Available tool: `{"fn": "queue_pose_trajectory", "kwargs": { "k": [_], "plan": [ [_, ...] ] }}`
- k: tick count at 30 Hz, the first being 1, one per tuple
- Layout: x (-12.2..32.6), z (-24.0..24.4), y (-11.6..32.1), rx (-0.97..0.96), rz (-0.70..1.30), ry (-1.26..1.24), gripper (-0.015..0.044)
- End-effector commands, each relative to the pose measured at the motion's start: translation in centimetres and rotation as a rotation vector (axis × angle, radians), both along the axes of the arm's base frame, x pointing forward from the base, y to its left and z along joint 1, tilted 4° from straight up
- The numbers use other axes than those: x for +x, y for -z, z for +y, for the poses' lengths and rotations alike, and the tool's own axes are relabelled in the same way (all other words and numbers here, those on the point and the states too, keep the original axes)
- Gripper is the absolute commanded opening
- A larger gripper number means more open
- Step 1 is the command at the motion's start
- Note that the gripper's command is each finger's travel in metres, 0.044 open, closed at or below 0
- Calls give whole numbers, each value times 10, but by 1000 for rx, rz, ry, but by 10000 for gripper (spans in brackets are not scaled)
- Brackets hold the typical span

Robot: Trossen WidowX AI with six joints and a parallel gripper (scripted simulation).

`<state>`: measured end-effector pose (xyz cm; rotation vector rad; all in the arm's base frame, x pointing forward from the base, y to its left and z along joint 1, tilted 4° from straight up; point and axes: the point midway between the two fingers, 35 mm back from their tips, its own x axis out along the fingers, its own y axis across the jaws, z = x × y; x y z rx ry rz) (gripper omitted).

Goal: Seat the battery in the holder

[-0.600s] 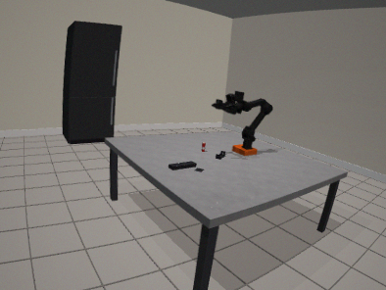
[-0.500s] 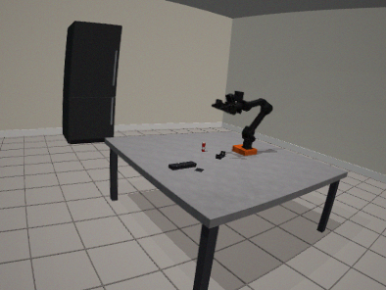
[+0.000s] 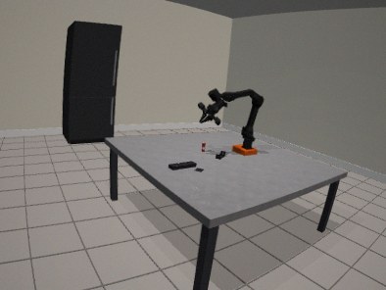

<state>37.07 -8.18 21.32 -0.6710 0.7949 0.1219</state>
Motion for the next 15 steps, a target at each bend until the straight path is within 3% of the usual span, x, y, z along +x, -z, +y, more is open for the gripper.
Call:
{"fn": "queue_pose_trajectory", "kwargs": {
  "k": [1,7,15],
  "plan": [
    [-7,-42,53,-96,438,-241,0],
    [-30,-70,87,-49,739,-554,0],
    [-31,-71,87,-46,746,-565,0]
  ]
}}
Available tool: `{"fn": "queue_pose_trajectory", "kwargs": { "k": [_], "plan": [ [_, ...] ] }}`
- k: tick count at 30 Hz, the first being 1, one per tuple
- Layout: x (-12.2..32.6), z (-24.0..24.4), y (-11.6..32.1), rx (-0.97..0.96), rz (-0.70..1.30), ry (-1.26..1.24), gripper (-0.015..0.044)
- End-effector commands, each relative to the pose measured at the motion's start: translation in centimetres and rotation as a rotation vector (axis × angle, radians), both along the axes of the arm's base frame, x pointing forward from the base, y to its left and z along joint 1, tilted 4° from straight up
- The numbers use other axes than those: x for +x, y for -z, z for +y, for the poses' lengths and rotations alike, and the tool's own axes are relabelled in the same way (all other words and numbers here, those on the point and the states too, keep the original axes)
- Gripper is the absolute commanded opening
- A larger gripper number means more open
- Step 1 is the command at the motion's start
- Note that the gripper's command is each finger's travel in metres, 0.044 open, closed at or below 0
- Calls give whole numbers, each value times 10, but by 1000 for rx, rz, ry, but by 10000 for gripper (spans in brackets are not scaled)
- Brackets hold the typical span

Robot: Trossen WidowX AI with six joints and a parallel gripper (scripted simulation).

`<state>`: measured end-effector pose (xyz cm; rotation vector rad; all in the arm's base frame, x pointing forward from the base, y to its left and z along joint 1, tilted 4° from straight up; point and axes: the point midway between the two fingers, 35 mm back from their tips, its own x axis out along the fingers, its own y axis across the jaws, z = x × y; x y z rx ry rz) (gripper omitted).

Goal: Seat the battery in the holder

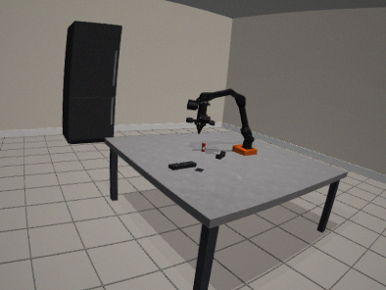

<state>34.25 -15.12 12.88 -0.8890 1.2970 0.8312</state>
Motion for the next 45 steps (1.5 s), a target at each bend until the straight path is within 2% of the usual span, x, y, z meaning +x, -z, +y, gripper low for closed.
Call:
{"fn": "queue_pose_trajectory", "kwargs": {
  "k": [1,6,16,45],
  "plan": [
    [-2,-1,3,25,41,-53,0],
    [-2,-1,8,25,41,-53,0],
    [2,2,82,26,41,-53,0],
    [-34,17,83,27,45,-53,0]
  ]
}}
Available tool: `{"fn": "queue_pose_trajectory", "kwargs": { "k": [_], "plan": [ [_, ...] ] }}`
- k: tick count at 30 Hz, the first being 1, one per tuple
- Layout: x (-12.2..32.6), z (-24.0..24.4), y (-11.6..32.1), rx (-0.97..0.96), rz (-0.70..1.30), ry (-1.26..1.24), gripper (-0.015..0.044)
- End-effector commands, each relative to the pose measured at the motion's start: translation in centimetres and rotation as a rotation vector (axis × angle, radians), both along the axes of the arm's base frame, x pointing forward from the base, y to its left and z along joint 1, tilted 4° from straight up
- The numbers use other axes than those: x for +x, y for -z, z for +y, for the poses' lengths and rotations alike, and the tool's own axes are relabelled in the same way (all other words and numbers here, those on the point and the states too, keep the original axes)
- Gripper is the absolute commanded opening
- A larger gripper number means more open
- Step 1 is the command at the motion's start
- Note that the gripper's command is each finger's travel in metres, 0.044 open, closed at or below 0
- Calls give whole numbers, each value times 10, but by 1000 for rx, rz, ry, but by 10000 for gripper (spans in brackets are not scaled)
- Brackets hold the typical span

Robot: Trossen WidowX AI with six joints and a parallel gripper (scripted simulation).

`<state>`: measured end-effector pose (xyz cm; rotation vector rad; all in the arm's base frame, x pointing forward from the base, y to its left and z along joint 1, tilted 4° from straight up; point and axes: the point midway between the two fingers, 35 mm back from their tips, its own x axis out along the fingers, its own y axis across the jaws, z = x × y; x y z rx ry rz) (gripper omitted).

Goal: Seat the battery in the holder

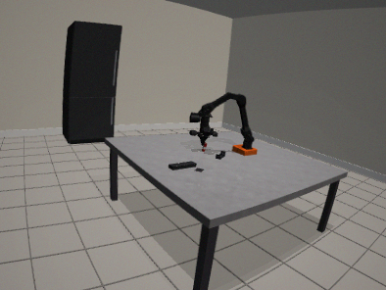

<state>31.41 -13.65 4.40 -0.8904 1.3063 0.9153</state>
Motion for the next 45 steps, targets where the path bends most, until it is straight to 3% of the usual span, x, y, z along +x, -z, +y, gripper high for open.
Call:
{"fn": "queue_pose_trajectory", "kwargs": {
  "k": [1,23,33,45],
  "plan": [
    [-7,3,-1,1,-4,1,0],
    [-30,13,3,5,11,3,0],
    [-34,9,-77,1,-2,1,0],
    [-35,9,-75,2,5,6,0]
  ]
}}
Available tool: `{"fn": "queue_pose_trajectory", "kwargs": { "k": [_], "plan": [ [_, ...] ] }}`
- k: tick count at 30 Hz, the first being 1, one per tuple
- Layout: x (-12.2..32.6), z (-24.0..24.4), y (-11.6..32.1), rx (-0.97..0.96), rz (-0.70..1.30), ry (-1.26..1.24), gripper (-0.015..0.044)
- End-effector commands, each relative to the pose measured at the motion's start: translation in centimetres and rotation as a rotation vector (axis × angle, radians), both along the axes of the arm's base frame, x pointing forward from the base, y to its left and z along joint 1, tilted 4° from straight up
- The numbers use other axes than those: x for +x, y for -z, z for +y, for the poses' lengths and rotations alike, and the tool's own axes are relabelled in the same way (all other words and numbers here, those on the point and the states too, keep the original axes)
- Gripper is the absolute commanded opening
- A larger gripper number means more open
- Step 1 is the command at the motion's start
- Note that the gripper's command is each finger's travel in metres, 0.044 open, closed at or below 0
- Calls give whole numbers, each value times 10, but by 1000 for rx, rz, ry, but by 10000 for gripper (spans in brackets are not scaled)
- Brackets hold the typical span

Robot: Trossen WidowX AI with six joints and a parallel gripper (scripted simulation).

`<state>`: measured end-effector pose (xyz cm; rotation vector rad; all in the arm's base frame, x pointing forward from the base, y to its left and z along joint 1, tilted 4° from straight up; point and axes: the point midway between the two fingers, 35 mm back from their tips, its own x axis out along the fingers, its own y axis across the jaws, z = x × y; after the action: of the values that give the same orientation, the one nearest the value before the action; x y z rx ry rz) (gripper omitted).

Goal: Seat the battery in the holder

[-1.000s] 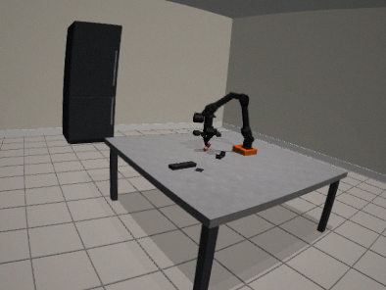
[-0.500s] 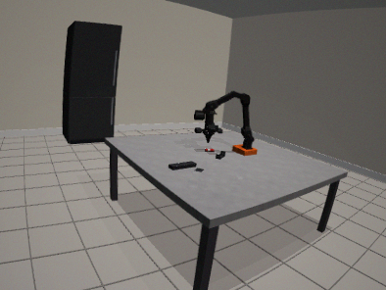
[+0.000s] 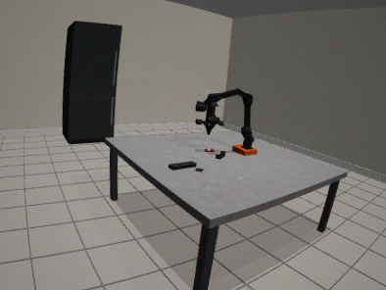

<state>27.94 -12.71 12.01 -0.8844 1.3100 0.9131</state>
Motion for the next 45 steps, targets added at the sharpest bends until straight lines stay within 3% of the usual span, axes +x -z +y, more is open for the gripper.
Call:
{"fn": "queue_pose_trajectory", "kwargs": {
  "k": [1,4,10,19,45],
  "plan": [
    [0,0,1,1,2,0,0],
    [-1,1,6,6,7,144,79],
    [-5,4,31,32,35,730,228],
    [-16,11,65,68,74,1542,228],
    [-15,12,78,69,75,1558,228]
  ]
}}
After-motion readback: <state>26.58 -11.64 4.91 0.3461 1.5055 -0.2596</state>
